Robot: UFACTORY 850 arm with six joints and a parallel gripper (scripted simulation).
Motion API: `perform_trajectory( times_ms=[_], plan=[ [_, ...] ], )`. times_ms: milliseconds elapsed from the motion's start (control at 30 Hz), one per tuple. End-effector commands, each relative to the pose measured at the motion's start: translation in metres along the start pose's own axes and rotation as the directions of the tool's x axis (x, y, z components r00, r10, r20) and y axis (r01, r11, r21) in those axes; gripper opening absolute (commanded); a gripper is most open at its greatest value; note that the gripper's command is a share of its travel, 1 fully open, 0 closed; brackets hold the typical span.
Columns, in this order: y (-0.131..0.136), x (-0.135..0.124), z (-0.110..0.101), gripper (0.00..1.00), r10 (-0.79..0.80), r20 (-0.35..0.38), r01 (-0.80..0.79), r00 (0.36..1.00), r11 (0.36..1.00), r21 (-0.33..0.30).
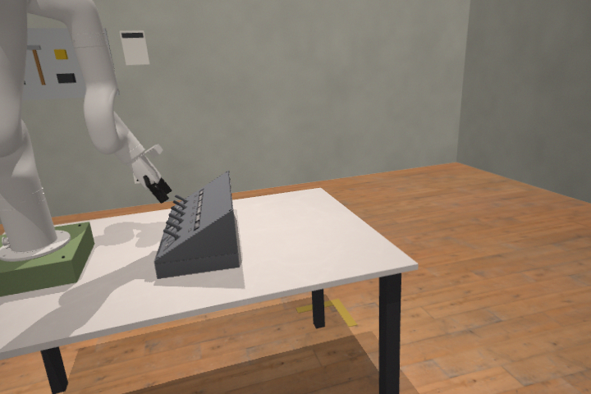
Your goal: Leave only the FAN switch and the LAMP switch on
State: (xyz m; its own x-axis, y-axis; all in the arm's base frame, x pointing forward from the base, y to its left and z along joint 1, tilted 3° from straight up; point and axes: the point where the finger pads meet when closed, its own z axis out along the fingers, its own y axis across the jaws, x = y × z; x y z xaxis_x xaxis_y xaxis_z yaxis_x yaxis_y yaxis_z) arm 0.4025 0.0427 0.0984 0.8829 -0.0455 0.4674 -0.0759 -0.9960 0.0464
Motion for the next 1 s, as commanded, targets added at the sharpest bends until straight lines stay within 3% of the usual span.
perform_trajectory(
  times_ms=[0,967],
  plan=[
    [-0.0002,0.0008,-0.0001,1.0,0.0,-0.002,0.0,1.0,1.0,0.0],
    [0.0074,0.0008,-0.0001,1.0,0.0,-0.002,0.0,1.0,1.0,0.0]
  ],
)
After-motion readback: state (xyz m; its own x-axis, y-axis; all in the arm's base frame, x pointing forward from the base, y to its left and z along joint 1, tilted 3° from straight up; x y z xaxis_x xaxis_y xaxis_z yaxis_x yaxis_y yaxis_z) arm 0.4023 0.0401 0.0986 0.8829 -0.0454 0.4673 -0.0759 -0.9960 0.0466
